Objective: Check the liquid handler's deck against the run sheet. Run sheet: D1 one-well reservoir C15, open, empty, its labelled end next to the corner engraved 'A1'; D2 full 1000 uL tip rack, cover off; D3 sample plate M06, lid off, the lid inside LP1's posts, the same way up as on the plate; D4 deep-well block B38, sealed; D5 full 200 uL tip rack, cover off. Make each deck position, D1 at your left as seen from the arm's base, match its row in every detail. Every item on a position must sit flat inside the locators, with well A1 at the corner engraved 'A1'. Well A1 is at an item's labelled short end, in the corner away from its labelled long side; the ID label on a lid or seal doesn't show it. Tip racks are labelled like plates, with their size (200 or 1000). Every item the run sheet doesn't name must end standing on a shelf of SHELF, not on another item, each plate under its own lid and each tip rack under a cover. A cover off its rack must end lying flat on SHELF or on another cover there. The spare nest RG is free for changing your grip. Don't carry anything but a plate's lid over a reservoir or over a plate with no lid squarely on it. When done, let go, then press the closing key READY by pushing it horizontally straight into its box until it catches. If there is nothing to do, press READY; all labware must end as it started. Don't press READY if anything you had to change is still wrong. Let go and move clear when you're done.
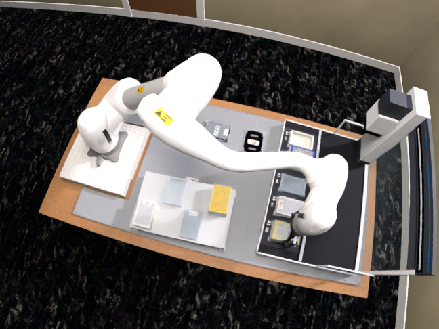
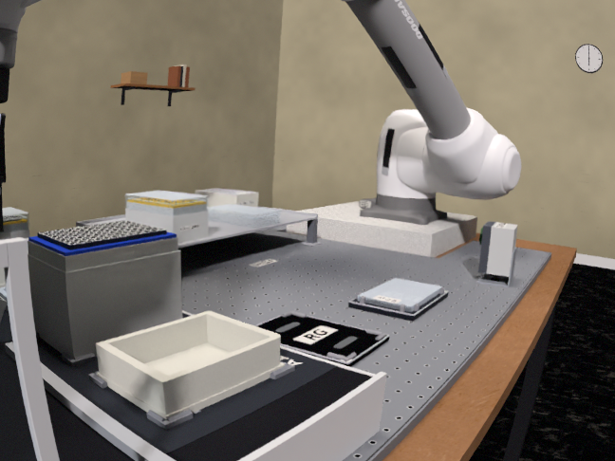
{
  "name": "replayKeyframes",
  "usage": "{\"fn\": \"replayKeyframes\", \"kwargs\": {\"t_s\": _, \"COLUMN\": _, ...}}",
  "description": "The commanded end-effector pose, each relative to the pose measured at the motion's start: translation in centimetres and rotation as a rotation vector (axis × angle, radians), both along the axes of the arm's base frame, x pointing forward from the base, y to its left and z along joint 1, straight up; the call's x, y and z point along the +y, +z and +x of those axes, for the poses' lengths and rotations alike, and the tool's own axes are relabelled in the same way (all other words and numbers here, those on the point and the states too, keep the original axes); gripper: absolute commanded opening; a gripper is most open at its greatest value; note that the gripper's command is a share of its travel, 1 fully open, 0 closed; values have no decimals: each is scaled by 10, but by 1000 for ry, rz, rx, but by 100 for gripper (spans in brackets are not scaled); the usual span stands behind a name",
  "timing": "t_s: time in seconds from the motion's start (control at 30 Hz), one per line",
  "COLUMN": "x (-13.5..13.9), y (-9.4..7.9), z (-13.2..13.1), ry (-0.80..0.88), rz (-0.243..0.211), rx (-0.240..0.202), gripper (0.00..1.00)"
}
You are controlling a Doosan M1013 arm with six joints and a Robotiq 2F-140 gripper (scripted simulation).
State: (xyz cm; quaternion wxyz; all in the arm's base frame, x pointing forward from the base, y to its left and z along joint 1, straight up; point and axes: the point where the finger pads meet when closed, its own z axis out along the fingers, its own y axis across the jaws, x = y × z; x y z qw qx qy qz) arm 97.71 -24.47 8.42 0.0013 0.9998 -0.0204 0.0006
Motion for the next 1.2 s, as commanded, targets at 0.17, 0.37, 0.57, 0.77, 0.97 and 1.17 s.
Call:
{"fn": "replayKeyframes", "kwargs": {"t_s": 0.17, "x": 0, "y": 12, "z": 1, "ry": 0, "rz": 0, "rx": -3, "gripper": 10}}
{"fn": "replayKeyframes", "kwargs": {"t_s": 0.37, "x": 0, "y": 22, "z": 1, "ry": 0, "rz": 0, "rx": -3, "gripper": 10}}
{"fn": "replayKeyframes", "kwargs": {"t_s": 0.57, "x": 0, "y": 32, "z": 1, "ry": 0, "rz": 0, "rx": -3, "gripper": 10}}
{"fn": "replayKeyframes", "kwargs": {"t_s": 0.77, "x": 0, "y": 39, "z": 1, "ry": 0, "rz": 0, "rx": -3, "gripper": 10}}
{"fn": "replayKeyframes", "kwargs": {"t_s": 0.97, "x": 0, "y": 49, "z": 0, "ry": 0, "rz": 0, "rx": -3, "gripper": 10}}
{"fn": "replayKeyframes", "kwargs": {"t_s": 1.17, "x": 0, "y": 59, "z": 0, "ry": 0, "rz": 0, "rx": -3, "gripper": 10}}
